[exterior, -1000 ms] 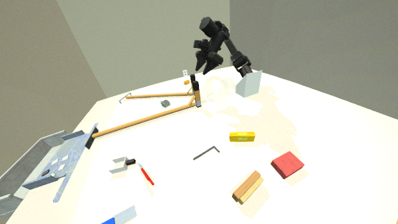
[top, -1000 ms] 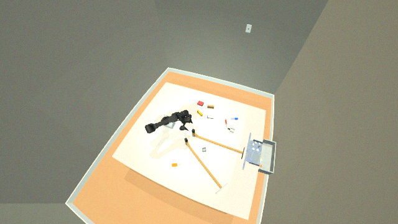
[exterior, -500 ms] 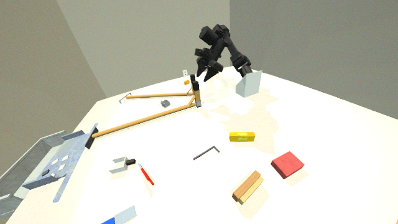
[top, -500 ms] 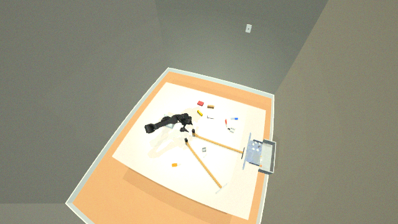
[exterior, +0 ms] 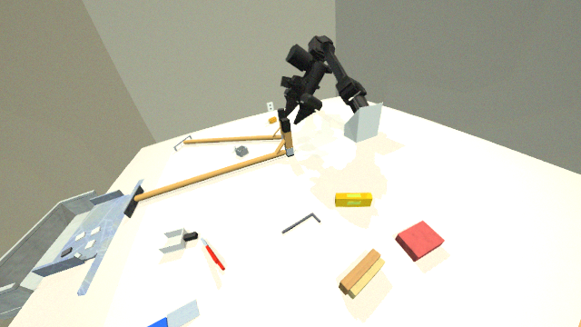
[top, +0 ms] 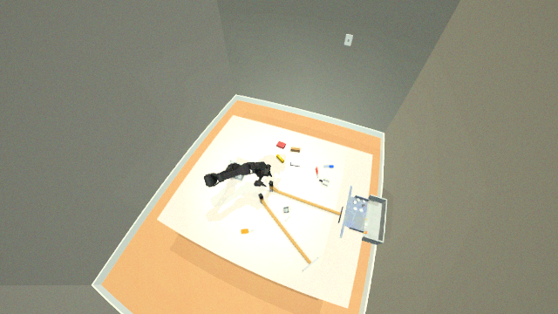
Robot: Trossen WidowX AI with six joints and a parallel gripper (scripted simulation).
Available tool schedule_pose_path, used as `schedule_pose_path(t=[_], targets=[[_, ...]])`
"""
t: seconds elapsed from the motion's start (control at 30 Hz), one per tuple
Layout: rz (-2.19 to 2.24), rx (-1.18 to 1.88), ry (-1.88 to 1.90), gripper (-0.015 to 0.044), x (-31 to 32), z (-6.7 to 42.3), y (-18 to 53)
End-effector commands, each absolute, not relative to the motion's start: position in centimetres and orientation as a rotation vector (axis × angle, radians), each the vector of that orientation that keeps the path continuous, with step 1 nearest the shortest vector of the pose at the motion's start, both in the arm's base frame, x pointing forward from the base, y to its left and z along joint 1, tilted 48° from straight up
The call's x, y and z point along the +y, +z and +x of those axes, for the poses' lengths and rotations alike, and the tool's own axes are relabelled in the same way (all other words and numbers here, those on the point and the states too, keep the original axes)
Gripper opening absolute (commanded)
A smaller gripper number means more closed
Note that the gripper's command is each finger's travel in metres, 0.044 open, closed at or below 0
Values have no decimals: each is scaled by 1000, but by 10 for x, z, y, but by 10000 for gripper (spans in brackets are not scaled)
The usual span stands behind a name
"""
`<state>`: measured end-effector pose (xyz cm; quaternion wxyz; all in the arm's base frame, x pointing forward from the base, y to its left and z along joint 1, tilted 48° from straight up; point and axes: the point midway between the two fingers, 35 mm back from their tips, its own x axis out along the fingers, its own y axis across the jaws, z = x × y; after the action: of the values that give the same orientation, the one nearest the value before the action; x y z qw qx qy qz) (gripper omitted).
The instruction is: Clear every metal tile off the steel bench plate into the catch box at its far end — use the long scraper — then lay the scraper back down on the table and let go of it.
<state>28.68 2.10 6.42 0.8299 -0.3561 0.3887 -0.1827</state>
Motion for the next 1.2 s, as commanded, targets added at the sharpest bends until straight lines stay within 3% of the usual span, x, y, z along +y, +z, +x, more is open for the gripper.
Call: schedule_pose_path(t=[0.0,1.13,1.17], targets=[[-757,833,-381,440,18,291,58],[-767,820,-386,440,-18,323,33],[-762,817,-392,414,-14,321,37]])
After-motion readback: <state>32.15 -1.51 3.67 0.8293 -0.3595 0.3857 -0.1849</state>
